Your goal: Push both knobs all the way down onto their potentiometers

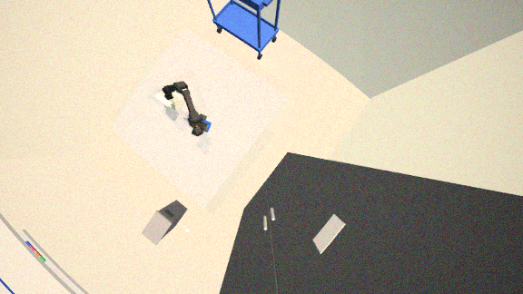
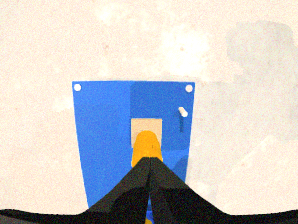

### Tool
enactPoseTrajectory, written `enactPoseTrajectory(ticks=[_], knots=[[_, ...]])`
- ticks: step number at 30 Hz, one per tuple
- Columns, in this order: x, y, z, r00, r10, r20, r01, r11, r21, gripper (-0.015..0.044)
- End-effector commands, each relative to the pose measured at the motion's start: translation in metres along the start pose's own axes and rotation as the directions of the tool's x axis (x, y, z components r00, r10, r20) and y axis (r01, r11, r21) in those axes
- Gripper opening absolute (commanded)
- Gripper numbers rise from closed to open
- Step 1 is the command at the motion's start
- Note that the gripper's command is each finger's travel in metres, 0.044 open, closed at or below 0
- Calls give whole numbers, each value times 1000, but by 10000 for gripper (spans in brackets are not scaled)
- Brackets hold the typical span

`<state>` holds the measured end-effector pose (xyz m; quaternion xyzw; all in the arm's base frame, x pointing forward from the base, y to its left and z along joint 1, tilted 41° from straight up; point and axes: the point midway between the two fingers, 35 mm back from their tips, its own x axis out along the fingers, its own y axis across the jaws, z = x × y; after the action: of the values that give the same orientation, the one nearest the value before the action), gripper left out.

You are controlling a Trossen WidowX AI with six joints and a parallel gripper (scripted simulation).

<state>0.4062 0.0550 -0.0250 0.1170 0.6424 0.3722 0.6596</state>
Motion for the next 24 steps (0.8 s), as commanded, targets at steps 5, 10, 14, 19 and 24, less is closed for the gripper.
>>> enactPoseTrajectory(ticks=[5, 10, 14, 19, 24], knots=[[0, 1, 0, 1000, 4, -1, -4, 1000, 1, 0], [1, 1, 0, 1000, 4, -1, -4, 1000, 1, 0], [2, 1, 0, 1000, 4, -1, -4, 1000, 1, 0], [2, 1, 0, 1000, 4, -1, -4, 1000, 1, 0], [3, 1, 0, 1000, 4, -1, -4, 1000, 1, 0]])
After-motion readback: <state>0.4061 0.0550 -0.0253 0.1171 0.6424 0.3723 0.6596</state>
